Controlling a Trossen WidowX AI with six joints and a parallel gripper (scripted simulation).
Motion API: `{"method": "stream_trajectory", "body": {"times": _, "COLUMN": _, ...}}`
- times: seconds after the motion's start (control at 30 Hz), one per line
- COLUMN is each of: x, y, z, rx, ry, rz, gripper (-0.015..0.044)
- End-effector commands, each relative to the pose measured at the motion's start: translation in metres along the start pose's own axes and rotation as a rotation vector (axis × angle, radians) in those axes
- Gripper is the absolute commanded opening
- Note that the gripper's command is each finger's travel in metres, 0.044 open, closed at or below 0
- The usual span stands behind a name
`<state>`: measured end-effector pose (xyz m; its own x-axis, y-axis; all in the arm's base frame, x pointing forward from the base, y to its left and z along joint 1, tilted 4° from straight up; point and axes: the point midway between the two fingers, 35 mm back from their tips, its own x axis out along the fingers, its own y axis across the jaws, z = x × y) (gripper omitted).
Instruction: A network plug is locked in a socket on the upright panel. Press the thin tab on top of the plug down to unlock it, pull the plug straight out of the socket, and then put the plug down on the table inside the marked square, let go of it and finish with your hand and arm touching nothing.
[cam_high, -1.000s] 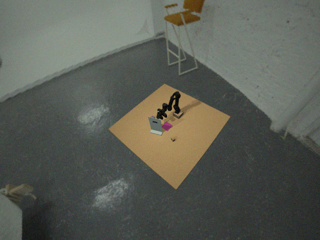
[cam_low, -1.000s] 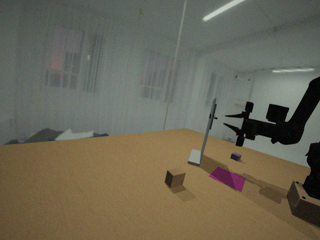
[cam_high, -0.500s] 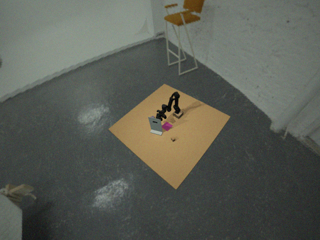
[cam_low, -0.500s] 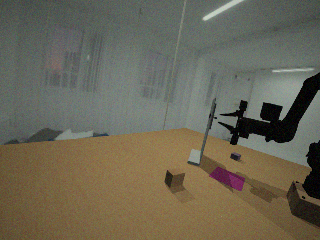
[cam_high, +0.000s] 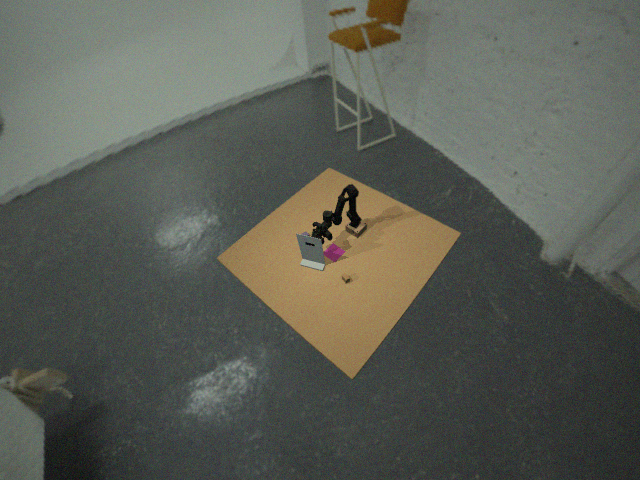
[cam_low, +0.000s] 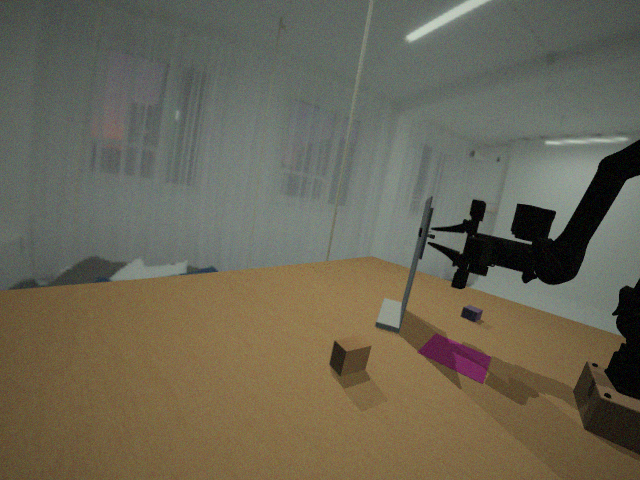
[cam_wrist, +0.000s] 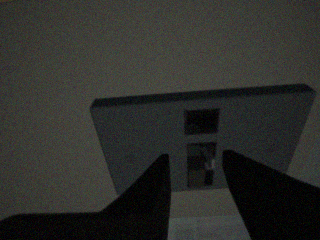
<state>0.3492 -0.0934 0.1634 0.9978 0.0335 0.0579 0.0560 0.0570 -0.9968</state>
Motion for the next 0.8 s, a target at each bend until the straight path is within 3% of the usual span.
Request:
{"method": "stream_trajectory", "body": {"times": 0.0, "x": 0.0023, "y": -0.0006, "z": -0.0013, "rx": -0.005, "ry": 0.005, "rz": -0.002, "gripper": 0.0123}}
{"method": "stream_trajectory", "body": {"times": 0.6, "x": 0.0023, "y": -0.0006, "z": -0.0013, "rx": -0.005, "ry": 0.005, "rz": -0.002, "gripper": 0.0003}}
{"method": "stream_trajectory", "body": {"times": 0.77, "x": 0.0018, "y": -0.0006, "z": -0.0014, "rx": -0.005, "ry": 0.005, "rz": -0.002, "gripper": 0.0000}}
